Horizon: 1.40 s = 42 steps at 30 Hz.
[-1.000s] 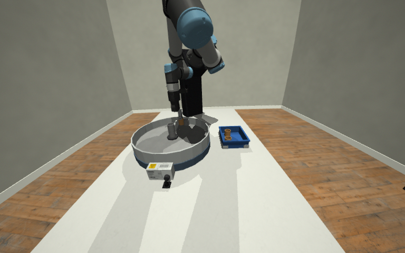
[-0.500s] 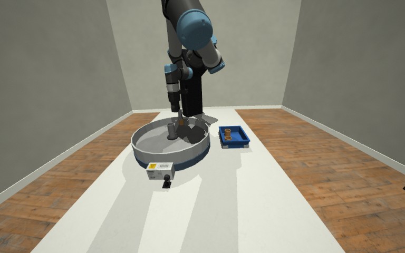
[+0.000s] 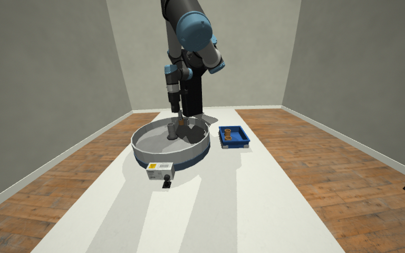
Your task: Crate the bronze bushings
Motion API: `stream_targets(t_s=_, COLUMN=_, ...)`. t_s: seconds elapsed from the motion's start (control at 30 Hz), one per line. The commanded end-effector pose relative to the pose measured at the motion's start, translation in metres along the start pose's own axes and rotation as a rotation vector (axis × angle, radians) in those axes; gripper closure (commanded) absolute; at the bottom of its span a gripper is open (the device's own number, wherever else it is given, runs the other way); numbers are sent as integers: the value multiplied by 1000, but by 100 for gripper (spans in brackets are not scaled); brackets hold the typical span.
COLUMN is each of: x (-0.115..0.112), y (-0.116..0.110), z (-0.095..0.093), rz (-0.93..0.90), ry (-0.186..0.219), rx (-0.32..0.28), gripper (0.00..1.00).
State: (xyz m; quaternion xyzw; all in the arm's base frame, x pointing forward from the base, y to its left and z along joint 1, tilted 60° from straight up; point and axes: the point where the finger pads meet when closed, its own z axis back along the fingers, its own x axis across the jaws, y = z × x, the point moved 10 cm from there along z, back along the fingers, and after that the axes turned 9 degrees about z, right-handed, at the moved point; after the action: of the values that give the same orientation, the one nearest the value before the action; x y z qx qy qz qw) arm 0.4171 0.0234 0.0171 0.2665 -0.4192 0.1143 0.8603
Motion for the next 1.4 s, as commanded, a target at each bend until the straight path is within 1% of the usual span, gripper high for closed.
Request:
stream_targets(t_s=0.0, x=0, y=0, z=-4, rz=0, ry=0, rx=-1, gripper=55)
stream_targets(t_s=0.4, x=0, y=0, z=-4, rz=0, ry=0, rx=-1, gripper=55)
stream_targets(t_s=0.57, x=0, y=0, z=-8, rz=0, ry=0, rx=-1, gripper=55)
stream_targets(t_s=0.97, x=0, y=0, z=-8, rz=0, ry=0, rx=-1, gripper=55)
stream_targets(t_s=1.13, x=0, y=0, z=-12, rz=0, ry=0, rx=-1, gripper=55)
stream_targets(t_s=1.37, x=0, y=0, z=-12, rz=0, ry=0, rx=-1, gripper=55)
